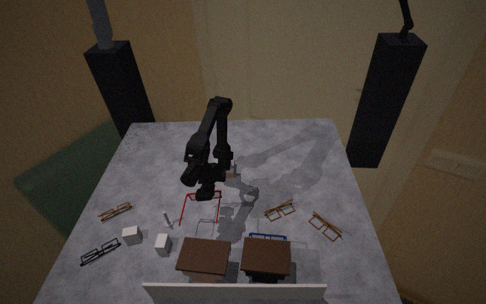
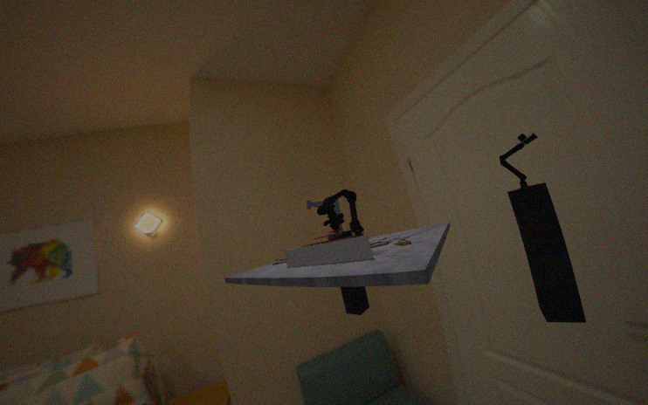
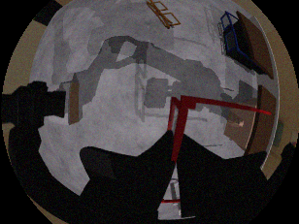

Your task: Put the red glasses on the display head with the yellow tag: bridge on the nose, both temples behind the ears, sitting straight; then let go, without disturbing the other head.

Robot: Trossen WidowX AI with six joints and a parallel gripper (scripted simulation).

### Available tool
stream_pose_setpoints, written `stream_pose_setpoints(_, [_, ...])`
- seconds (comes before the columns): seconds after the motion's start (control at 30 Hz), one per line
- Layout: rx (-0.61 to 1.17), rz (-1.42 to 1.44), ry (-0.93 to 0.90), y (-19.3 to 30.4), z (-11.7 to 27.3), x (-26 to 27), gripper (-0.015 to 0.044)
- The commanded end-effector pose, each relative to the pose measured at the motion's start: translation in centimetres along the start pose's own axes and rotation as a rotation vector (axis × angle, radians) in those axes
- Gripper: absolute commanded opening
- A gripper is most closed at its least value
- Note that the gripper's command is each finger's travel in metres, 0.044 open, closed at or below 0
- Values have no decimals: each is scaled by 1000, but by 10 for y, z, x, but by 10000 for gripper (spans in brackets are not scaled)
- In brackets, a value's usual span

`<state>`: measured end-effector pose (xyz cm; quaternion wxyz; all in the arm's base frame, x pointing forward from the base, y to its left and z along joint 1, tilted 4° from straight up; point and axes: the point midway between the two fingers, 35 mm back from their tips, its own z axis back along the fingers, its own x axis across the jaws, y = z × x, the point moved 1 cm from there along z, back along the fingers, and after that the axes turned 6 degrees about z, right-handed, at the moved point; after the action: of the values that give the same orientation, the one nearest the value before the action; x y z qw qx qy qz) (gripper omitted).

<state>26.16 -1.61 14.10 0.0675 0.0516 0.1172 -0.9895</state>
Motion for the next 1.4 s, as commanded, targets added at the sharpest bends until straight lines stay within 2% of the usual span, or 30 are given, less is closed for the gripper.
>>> stream_pose_setpoints(0.0, [26,-17,-22,-9,-4,-1,0])
stream_pose_setpoints(0.53, [153,-71,-76,-57,-21,-3,0])
stream_pose_setpoints(0.93, [195,-59,46,-56,-31,0,0])
stream_pose_setpoints(1.37, [159,-68,-33,-54,-45,2,0])
